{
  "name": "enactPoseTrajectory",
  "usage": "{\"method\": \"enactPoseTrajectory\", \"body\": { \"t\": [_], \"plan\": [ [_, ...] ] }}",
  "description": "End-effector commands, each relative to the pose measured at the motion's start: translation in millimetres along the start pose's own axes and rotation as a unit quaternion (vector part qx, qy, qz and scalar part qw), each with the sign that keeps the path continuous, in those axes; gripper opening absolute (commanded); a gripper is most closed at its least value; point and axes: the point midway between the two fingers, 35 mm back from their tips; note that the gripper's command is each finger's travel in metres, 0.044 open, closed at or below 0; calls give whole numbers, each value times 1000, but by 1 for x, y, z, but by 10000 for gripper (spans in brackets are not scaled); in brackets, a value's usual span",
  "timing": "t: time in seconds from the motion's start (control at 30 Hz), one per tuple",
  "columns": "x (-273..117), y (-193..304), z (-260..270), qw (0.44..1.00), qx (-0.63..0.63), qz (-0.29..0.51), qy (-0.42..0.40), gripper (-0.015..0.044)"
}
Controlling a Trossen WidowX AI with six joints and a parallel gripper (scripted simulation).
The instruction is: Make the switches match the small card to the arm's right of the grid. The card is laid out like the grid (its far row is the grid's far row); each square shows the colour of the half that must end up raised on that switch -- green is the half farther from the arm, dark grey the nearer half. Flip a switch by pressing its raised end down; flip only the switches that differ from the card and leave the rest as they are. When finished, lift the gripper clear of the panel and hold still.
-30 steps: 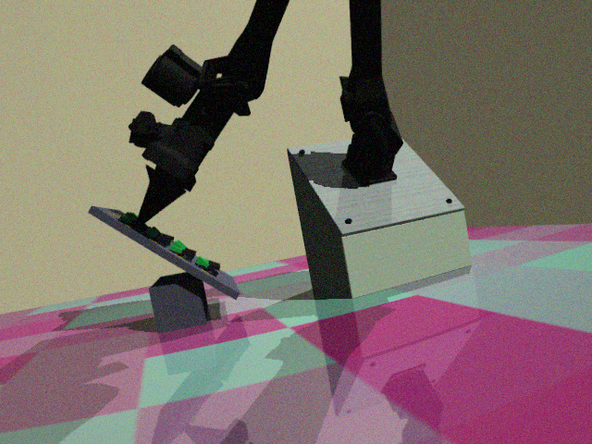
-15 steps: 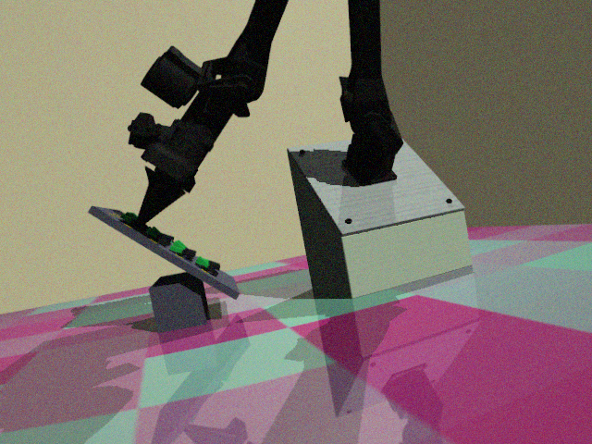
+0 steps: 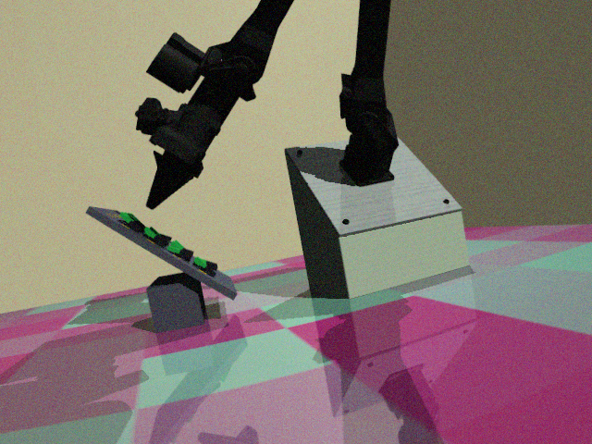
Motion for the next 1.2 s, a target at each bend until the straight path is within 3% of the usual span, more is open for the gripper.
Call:
{"method": "enactPoseTrajectory", "body": {
  "t": [0.0, 0.17, 0.37, 0.47, 0.6, 1.17],
  "plan": [
    [-35, -3, 3, 1000, -4, -2, -3, 0],
    [-36, -2, 1, 1000, -4, -1, -3, 0],
    [-36, 12, -50, 1000, -5, -2, -3, 0],
    [-34, 12, -51, 1000, -5, -1, -2, 0],
    [-3, 11, -50, 1000, -5, 10, -2, 0],
    [15, 11, -49, 1000, -5, 11, -2, 0]
  ]
}}
Point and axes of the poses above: the point midway between the two fingers, 35 mm back from their tips, its own x axis out along the fingers, its own z axis across the jaws, y = z × x, and after that the axes turned 7 degrees about x, right-handed
